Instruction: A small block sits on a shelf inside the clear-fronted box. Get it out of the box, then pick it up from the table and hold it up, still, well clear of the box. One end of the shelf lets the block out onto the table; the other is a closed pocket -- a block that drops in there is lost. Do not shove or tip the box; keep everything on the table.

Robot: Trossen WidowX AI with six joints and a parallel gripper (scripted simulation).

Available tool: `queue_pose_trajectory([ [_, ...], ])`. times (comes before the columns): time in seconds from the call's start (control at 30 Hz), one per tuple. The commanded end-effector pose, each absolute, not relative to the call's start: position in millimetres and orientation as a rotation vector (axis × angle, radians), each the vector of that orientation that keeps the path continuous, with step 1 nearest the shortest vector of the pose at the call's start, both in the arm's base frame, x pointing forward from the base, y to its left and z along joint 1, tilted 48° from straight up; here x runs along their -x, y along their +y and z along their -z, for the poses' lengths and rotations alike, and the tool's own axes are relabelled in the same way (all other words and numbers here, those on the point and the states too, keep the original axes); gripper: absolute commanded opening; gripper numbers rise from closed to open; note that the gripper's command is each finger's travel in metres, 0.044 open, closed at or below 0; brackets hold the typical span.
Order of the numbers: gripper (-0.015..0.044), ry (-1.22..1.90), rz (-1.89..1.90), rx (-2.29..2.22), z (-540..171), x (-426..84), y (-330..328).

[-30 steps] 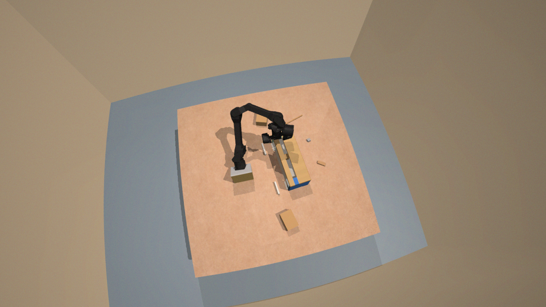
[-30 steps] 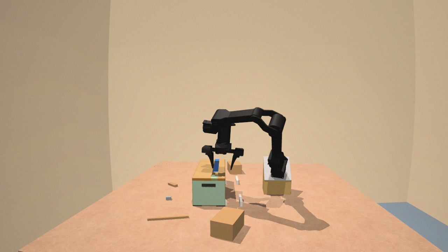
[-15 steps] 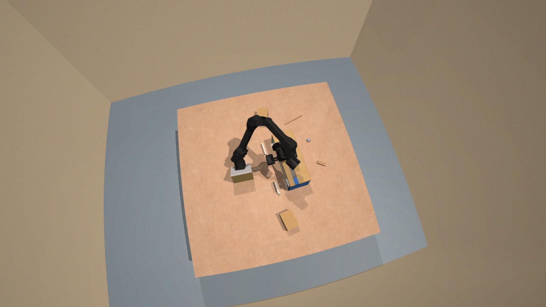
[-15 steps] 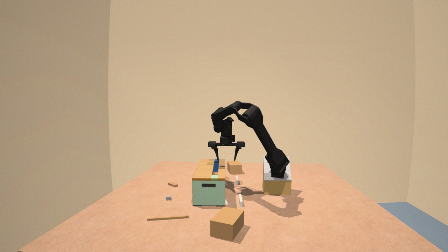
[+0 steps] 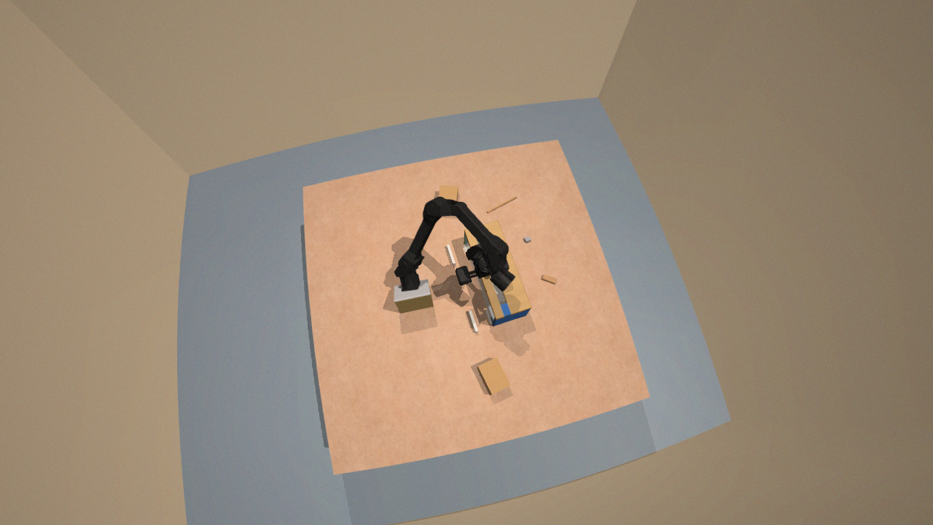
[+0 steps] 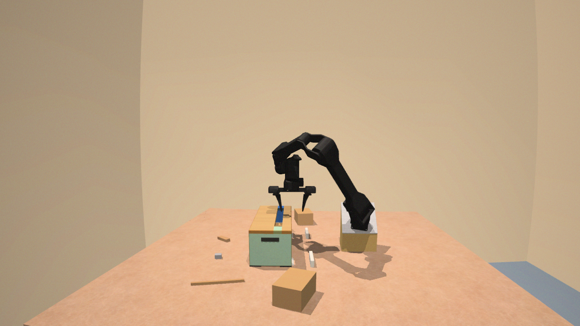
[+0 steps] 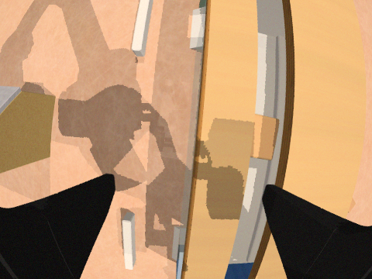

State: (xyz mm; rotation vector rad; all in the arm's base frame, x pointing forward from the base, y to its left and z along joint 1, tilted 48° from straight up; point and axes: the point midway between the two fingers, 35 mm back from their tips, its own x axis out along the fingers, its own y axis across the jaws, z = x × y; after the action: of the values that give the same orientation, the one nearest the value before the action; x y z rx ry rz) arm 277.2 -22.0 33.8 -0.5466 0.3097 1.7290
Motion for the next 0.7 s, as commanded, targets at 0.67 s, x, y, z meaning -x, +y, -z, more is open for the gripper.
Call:
queue_pose_trajectory([
  [0.67, 0.04, 0.313, -1.727, 0.534, -3, -275, 5],
])
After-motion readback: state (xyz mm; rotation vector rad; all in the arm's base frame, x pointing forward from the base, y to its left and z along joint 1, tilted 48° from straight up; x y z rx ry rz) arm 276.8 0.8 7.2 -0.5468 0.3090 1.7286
